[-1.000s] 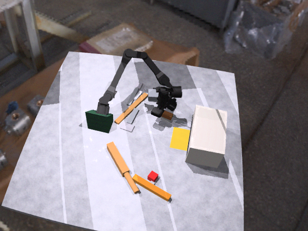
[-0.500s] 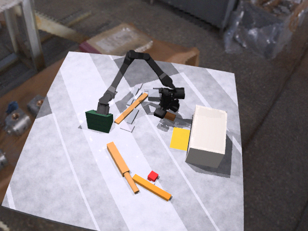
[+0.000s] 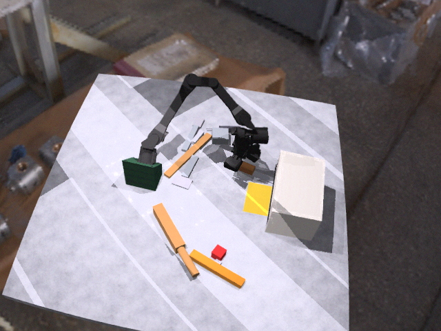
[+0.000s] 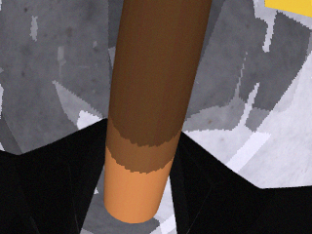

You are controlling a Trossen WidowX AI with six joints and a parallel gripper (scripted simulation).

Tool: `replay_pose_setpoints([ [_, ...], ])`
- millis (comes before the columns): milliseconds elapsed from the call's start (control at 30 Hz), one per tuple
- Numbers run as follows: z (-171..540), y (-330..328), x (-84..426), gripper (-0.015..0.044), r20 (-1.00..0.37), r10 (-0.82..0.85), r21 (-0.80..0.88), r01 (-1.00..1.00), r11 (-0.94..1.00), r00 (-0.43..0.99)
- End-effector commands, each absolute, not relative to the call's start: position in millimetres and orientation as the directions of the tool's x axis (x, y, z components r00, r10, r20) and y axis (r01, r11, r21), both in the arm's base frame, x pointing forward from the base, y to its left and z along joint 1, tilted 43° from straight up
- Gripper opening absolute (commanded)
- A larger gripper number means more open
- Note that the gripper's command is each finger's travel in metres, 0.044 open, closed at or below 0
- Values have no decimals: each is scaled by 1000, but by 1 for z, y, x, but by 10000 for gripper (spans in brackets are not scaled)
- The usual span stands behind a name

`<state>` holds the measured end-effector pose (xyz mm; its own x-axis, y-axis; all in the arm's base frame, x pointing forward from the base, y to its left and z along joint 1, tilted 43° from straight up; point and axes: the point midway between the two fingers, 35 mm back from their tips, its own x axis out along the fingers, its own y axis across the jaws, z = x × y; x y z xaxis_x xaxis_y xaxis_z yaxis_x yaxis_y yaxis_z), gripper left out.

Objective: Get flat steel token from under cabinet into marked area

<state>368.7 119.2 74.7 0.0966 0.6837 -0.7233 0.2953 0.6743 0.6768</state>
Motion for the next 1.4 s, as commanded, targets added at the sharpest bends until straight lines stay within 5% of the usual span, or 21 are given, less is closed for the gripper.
replay_pose_setpoints([
  [0, 74, 117, 376, 0, -723, 683, 679, 289, 675, 101],
  [1367, 64, 103, 407, 0, -723, 683, 679, 288, 676, 102],
])
